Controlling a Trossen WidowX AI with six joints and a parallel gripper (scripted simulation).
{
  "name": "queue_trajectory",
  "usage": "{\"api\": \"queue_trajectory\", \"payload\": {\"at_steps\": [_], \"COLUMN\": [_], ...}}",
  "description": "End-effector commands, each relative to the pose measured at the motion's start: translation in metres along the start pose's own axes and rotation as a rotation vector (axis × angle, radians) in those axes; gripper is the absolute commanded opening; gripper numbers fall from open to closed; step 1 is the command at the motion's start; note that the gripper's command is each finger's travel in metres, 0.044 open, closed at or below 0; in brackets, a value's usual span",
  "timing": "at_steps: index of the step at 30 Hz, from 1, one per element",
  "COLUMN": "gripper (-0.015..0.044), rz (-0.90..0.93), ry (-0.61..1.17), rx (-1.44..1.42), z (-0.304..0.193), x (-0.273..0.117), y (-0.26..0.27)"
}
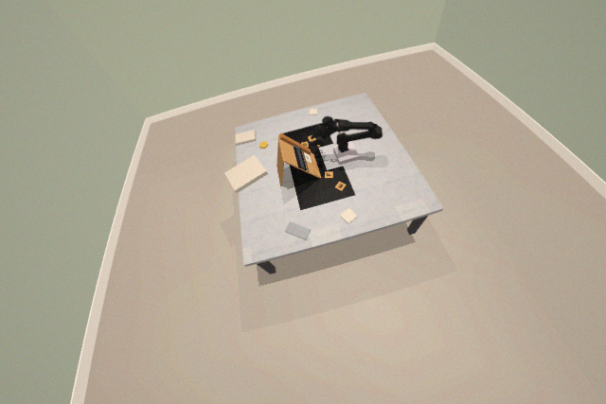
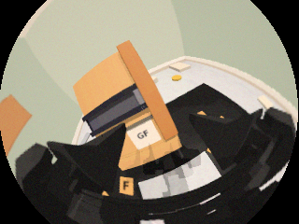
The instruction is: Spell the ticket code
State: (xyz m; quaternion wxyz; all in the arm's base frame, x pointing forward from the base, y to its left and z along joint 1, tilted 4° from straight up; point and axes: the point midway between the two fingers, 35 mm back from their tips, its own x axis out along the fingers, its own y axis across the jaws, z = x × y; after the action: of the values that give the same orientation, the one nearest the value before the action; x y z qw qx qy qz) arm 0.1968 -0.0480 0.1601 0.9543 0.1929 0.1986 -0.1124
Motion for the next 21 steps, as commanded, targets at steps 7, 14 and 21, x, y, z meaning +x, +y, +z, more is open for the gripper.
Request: {"api": "queue_trajectory", "payload": {"at_steps": [7, 14, 21], "gripper": [0.0440, 0.0440, 0.0440], "rz": [0.113, 0.113, 0.120], "ry": [0.134, 0.134, 0.146], "rx": [-0.466, -0.466, -0.520], "z": [-0.042, -0.042, -0.036], "x": [-0.013, -0.013, -0.016], "y": [0.025, 0.025, 0.027]}}
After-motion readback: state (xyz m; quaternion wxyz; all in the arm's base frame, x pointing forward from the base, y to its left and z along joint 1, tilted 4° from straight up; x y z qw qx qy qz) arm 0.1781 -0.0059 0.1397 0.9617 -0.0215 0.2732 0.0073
